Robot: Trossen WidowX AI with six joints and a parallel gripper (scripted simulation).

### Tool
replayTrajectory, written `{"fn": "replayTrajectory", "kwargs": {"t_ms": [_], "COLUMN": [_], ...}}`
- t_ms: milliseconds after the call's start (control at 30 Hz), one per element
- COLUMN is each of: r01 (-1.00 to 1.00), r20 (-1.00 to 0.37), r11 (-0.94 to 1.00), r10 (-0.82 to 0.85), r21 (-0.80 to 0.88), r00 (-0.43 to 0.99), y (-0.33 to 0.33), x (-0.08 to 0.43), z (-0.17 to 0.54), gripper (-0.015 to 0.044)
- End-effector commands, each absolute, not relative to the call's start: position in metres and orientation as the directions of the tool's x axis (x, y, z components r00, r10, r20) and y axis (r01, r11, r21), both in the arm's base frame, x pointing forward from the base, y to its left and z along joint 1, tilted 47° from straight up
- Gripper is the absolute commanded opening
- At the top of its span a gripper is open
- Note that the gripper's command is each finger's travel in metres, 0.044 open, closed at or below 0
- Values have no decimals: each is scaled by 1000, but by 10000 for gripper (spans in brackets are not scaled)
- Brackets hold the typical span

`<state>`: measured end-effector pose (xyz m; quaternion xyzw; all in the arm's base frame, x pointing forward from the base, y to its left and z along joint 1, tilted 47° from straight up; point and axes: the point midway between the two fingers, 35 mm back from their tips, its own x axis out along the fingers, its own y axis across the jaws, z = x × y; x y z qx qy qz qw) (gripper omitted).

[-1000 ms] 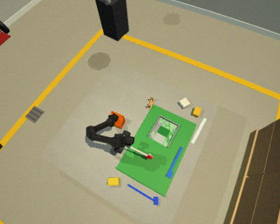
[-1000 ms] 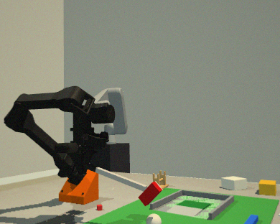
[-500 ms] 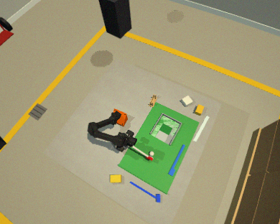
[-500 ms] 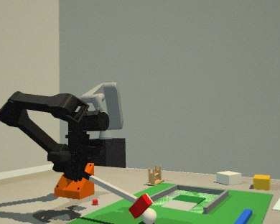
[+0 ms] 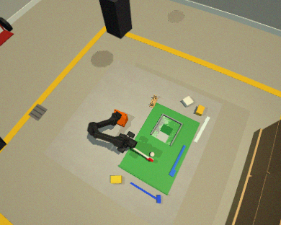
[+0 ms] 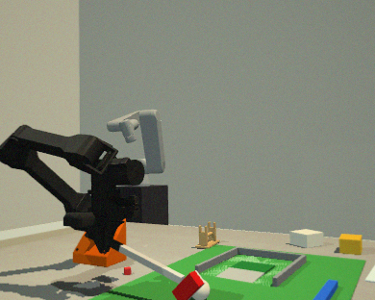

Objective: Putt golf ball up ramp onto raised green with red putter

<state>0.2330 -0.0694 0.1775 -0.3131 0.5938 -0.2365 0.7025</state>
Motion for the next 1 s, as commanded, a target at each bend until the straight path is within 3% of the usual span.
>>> {"fn": "replayTrajectory", "kwargs": {"t_ms": [0,967], "r01": [-41,-41], "r20": [-685,-685], "r11": [691,690], "r10": [-704,-706], "r21": [-722,-723], "r00": [188,181], "y": [-74,-95], "x": [233,235], "z": [174,191], "gripper": [0,0]}}
